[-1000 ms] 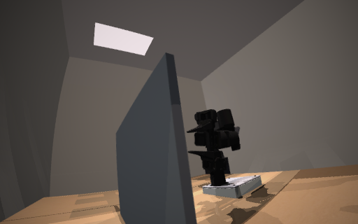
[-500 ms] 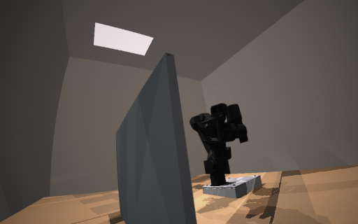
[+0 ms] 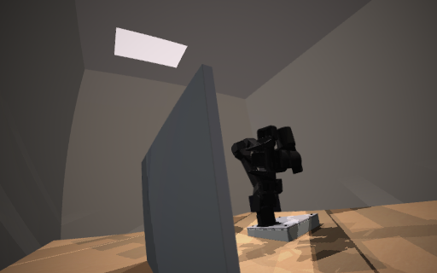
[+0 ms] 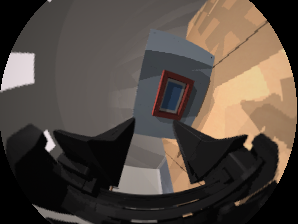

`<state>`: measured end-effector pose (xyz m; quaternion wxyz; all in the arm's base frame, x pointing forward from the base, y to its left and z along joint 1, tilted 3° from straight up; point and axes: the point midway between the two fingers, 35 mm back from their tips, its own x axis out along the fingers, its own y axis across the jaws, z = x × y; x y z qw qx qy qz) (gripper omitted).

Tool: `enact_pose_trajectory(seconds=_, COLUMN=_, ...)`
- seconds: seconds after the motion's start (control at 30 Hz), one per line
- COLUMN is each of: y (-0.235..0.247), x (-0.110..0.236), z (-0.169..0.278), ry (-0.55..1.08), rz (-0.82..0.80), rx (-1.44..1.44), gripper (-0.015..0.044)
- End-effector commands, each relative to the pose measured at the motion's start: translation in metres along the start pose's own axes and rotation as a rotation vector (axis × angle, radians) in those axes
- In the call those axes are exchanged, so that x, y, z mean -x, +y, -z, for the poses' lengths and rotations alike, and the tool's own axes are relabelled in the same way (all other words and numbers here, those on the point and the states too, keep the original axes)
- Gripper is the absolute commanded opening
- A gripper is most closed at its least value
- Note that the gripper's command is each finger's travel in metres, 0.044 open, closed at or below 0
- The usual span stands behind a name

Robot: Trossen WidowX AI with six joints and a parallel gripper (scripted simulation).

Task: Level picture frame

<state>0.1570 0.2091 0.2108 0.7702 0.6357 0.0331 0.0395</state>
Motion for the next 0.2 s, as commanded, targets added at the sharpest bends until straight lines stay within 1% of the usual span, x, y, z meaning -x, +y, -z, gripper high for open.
enact_pose_trajectory(seconds=0.0, y=0.0004, x=0.0001, z=-0.0005, ry=-0.003, rz=0.000, rx=-0.003, gripper=0.0260)
enact_pose_trajectory(seconds=0.17, y=0.0004, x=0.0001, z=-0.0005, ry=-0.003, rz=0.000, rx=-0.003, gripper=0.0260)
